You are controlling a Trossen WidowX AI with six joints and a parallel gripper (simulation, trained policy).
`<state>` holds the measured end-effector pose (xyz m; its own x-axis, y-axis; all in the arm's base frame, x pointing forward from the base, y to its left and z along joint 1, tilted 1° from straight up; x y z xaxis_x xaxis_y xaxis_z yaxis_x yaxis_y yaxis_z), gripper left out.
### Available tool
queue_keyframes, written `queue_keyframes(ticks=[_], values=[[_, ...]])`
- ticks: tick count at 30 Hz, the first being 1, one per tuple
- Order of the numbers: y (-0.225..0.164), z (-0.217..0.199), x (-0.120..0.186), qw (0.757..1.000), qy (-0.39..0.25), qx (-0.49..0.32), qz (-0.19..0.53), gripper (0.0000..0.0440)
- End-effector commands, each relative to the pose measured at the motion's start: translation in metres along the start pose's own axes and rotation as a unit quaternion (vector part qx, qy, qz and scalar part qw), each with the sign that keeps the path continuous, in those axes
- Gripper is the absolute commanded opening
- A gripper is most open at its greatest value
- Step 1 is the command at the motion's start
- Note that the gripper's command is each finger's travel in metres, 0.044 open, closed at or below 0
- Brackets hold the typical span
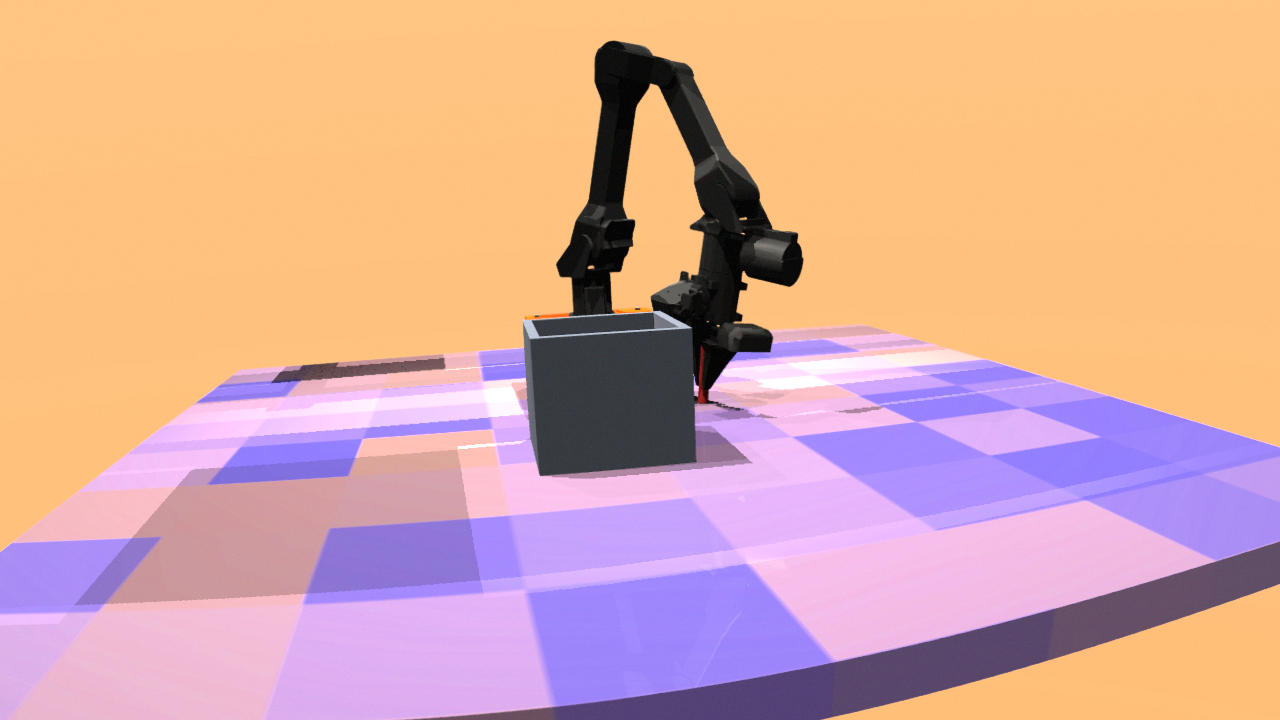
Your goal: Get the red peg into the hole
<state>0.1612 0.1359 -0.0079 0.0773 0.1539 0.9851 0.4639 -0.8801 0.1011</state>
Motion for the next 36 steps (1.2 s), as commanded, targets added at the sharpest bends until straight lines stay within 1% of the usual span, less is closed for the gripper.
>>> queue_keyframes(ticks=[1, 13, 20, 28, 36], values=[[-0.003, 0.004, -0.004, 1.0, 0.011, 0.007, 0.007, 0.002], [-0.008, 0.016, 0.012, 0.999, 0.043, -0.009, 0.022, 0.0], [-0.01, 0.024, 0.026, 0.997, 0.066, -0.017, 0.033, 0.0], [-0.01, 0.035, 0.046, 0.994, 0.098, -0.026, 0.044, 0.0], [-0.007, 0.047, 0.072, 0.989, 0.136, -0.029, 0.054, 0.0]])
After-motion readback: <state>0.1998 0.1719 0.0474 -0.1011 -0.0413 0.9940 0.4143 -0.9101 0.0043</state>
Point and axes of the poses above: the point midway between the two fingers, 35 mm back from their tips, its own x axis back along the fingers, its own z axis across the jaws, y = z × x, the point moved 4 cm from there along x, back along the fingers, and after that the axes turned 7 degrees about x, right-handed, at the moved point
